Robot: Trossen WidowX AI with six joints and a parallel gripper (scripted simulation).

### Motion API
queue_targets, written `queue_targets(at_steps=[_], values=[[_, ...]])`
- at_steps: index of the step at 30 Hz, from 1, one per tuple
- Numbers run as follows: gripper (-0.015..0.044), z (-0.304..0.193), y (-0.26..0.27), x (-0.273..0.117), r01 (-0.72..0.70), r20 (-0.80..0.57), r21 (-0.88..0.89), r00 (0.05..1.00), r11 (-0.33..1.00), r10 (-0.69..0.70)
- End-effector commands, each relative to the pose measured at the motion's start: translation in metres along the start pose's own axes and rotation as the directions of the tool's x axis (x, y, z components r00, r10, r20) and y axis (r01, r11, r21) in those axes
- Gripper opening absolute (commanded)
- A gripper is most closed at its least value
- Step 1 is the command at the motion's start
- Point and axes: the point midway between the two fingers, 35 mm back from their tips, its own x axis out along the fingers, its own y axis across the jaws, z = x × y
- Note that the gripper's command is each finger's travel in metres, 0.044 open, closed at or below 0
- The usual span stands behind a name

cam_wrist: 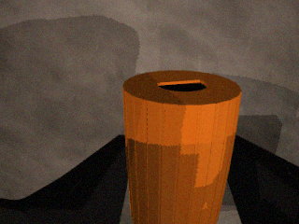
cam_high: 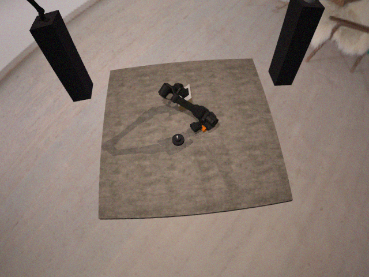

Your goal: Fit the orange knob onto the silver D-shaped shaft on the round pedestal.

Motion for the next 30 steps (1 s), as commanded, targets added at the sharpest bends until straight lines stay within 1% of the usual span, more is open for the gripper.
queue_targets(at_steps=[1, 11, 20, 25, 30], values=[[0.0179, 0.0002, 0.0004, -0.0005, -0.004, 0.000, 0.116, 1.000, 0.993, 0.004], [0.0179, 0.0002, 0.0004, -0.0005, -0.003, 0.000, 0.444, 1.000, 0.896, 0.004], [0.0179, 0.0002, 0.0004, -0.0005, -0.003, 0.000, 0.485, 1.000, 0.875, 0.004], [0.0179, 0.0001, 0.0004, -0.0005, -0.003, 0.000, 0.625, 1.000, 0.781, 0.004], [0.0179, 0.0001, 0.0004, -0.0005, -0.003, 0.000, 0.751, 1.000, 0.660, 0.004]])
